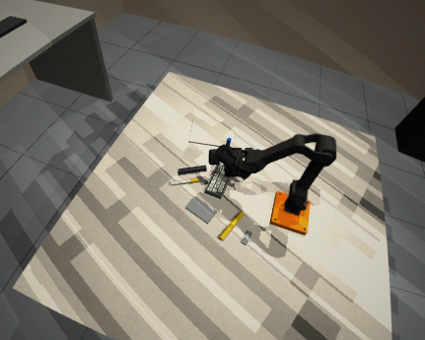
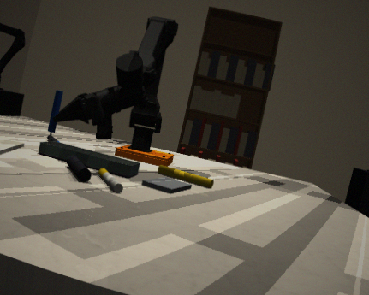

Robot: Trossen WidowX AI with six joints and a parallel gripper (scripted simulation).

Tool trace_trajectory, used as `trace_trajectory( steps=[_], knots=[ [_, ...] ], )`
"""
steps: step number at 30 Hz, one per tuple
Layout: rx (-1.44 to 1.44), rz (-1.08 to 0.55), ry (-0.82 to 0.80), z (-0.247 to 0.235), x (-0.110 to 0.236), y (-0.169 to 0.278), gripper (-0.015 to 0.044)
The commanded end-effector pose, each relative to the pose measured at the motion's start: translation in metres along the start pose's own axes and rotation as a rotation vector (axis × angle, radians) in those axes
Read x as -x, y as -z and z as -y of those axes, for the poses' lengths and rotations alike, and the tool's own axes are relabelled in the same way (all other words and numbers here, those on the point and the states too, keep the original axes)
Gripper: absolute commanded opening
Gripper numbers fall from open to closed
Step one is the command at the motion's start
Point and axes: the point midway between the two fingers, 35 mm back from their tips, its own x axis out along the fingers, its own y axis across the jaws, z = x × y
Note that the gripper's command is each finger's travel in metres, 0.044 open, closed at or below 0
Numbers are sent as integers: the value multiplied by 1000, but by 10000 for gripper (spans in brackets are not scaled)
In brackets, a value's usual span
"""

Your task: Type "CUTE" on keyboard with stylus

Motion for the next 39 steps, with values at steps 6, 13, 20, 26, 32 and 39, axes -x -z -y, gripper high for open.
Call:
trace_trajectory(
  steps=[6,13,20,26,32,39],
  knots=[
    [3,1,1,0,-2,-4,81],
    [3,1,1,0,-4,-7,81],
    [3,1,1,0,-5,-10,81],
    [3,1,1,0,-6,-12,81],
    [3,1,1,0,-6,-11,81],
    [3,1,1,0,-2,-4,81]
  ],
)
